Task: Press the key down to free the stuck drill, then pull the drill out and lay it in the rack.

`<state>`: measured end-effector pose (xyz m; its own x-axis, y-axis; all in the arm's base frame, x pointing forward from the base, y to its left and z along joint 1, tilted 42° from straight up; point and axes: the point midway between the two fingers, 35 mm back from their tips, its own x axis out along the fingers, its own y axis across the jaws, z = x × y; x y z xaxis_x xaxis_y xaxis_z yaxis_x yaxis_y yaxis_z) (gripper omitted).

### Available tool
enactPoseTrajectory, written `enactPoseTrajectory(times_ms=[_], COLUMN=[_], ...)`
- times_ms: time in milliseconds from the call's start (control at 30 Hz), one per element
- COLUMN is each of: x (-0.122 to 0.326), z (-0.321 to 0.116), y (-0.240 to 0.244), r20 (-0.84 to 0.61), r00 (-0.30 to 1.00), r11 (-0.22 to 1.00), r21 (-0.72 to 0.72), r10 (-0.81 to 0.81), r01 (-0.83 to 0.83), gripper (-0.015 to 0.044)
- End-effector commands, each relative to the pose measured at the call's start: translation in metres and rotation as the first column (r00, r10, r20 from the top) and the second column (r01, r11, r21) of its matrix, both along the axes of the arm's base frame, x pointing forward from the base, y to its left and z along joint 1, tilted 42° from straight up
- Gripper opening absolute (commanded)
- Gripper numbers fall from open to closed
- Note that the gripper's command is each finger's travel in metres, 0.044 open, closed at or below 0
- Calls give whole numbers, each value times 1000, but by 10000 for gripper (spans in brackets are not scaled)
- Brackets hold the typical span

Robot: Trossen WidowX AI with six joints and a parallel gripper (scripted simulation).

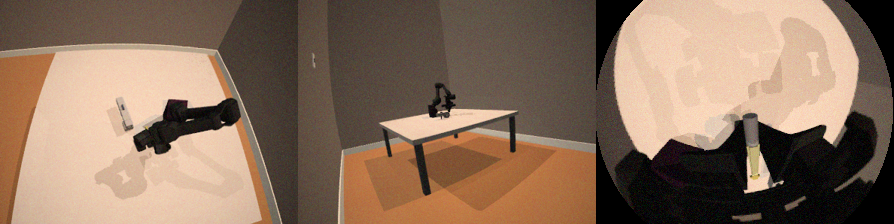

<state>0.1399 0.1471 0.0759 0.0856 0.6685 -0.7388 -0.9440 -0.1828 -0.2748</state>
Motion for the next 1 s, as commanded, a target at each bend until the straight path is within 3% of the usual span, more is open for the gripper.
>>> enactPoseTrajectory(times_ms=[0, 967], x=[0, 2], z=[-7, -30], y=[3, 24], r20=[-6, -7], r00=[1000, 1000], r11=[1000, 1000], r21=[-5, -3], r10=[-5, -5], r01=[5, 5], gripper=[0, 0])
